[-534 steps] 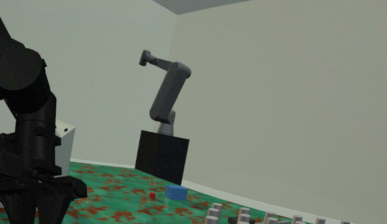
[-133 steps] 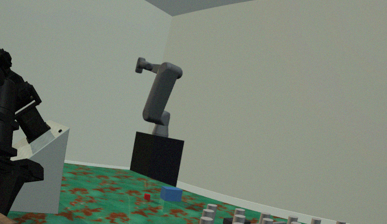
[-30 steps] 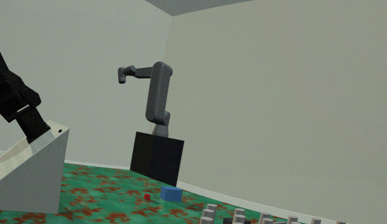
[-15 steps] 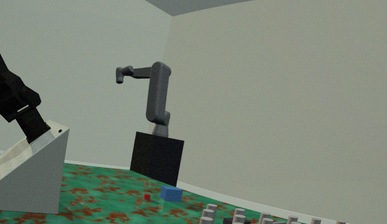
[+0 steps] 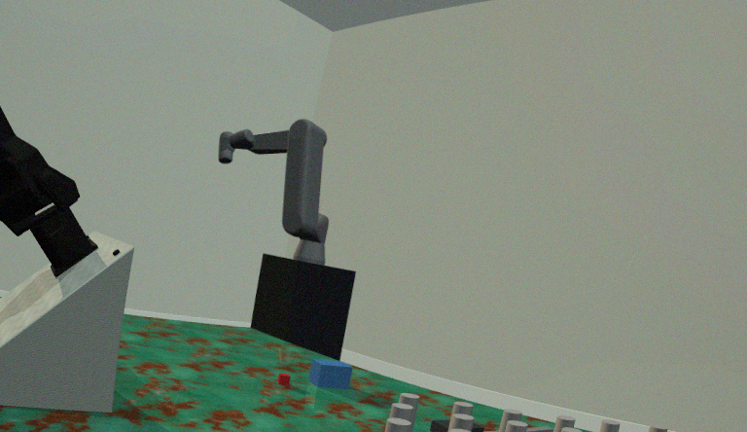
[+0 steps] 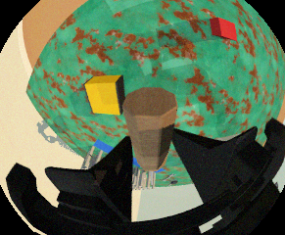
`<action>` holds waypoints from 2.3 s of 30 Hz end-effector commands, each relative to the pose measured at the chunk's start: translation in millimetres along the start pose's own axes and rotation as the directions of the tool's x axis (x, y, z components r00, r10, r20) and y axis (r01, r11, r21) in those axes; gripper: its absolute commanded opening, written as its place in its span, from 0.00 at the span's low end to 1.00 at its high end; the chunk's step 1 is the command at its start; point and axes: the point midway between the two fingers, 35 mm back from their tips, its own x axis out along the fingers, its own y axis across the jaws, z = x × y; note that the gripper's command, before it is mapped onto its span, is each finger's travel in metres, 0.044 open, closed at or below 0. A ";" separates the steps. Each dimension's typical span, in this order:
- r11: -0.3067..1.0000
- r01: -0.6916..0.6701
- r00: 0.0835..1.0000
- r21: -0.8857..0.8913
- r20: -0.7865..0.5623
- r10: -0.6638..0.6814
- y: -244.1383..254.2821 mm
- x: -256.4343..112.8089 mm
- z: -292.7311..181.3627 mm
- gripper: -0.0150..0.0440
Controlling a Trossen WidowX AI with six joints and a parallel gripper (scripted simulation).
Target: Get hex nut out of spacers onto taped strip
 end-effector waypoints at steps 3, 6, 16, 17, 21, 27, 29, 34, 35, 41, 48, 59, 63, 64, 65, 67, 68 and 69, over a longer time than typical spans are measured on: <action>1.000 -0.002 1.000 -0.006 -0.014 0.002 -0.2 8.6 0.1 0.25; 1.000 -0.002 1.000 -0.007 -0.014 0.002 -0.7 12.1 1.7 0.25; 1.000 -0.001 1.000 -0.007 -0.013 0.001 -2.8 24.0 7.0 0.25; 1.000 -0.001 1.000 -0.007 -0.013 0.001 -3.0 25.2 7.6 0.25; 1.000 -0.001 1.000 -0.007 -0.013 0.001 -4.0 29.9 9.7 0.25; 1.000 -0.001 1.000 -0.007 -0.013 0.001 -5.8 37.0 12.8 0.25; 1.000 -0.001 1.000 -0.007 -0.013 0.001 -6.4 39.3 13.9 0.25; 1.000 -0.001 1.000 -0.008 -0.012 0.000 -8.0 45.2 16.4 0.25; 1.000 -0.001 1.000 -0.008 -0.012 0.000 -8.4 46.4 17.0 0.25; 1.000 0.000 1.000 -0.008 -0.012 0.000 -10.5 53.4 20.0 0.25; 1.000 0.000 1.000 -0.008 -0.011 0.000 -13.3 61.5 23.5 0.25; 1.000 0.000 1.000 -0.009 -0.011 0.000 -18.3 74.2 28.8 0.25; 1.000 0.000 1.000 -0.009 -0.010 0.000 -20.3 78.8 30.7 0.25; 1.000 0.000 1.000 -0.009 -0.010 0.000 -20.8 80.0 31.1 0.25; 1.000 0.000 1.000 -0.009 -0.010 0.000 -21.3 81.1 31.6 0.25; 1.000 0.000 1.000 -0.009 -0.010 0.000 -22.3 83.4 32.5 0.25; 1.000 0.000 1.000 -0.009 -0.010 0.000 -22.8 84.5 33.0 0.25; 1.000 0.000 1.000 -0.009 -0.010 0.000 -23.4 85.7 33.4 0.25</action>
